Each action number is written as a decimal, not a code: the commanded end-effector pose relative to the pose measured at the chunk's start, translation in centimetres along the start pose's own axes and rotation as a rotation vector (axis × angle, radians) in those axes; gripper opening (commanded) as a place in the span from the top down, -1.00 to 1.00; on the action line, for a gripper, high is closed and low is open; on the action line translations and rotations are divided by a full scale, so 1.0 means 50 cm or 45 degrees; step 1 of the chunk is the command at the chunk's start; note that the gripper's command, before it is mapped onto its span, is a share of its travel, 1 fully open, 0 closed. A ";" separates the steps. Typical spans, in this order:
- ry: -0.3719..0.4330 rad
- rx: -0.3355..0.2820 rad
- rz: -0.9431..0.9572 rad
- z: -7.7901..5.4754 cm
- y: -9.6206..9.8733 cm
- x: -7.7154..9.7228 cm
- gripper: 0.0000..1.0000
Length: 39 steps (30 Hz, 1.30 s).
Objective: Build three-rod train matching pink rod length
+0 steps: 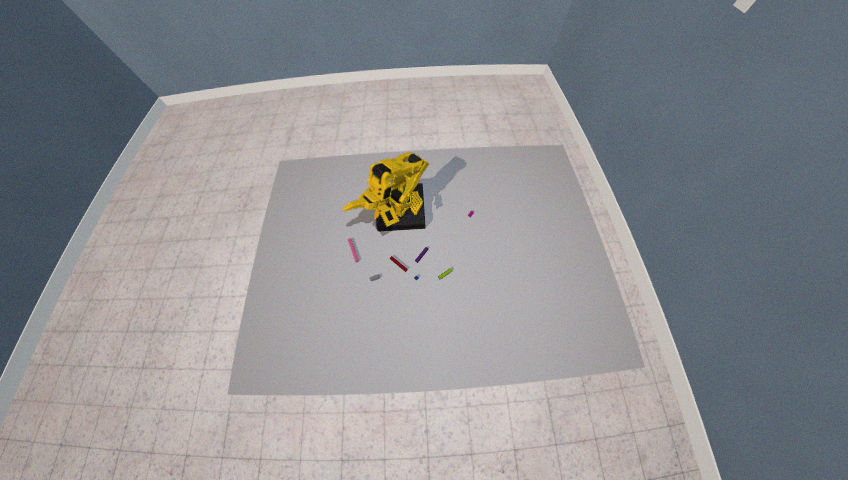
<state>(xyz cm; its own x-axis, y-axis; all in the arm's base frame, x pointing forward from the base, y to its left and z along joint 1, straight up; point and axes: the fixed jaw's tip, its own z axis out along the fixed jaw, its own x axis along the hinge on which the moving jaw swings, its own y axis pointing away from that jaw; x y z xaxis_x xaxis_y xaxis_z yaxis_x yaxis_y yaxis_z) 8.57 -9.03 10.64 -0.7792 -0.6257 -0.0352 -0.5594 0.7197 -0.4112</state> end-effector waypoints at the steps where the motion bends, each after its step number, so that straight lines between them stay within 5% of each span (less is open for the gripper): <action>1: -0.006 -0.031 -0.054 0.001 0.016 -0.001 -1.00; 39: -0.008 -0.060 -0.082 0.004 0.027 -0.002 -1.00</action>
<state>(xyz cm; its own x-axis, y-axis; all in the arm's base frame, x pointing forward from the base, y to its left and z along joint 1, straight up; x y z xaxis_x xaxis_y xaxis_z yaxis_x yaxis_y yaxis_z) 8.09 -8.35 10.17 -0.7478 -0.6637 -0.0173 -0.6081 0.6952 -0.3834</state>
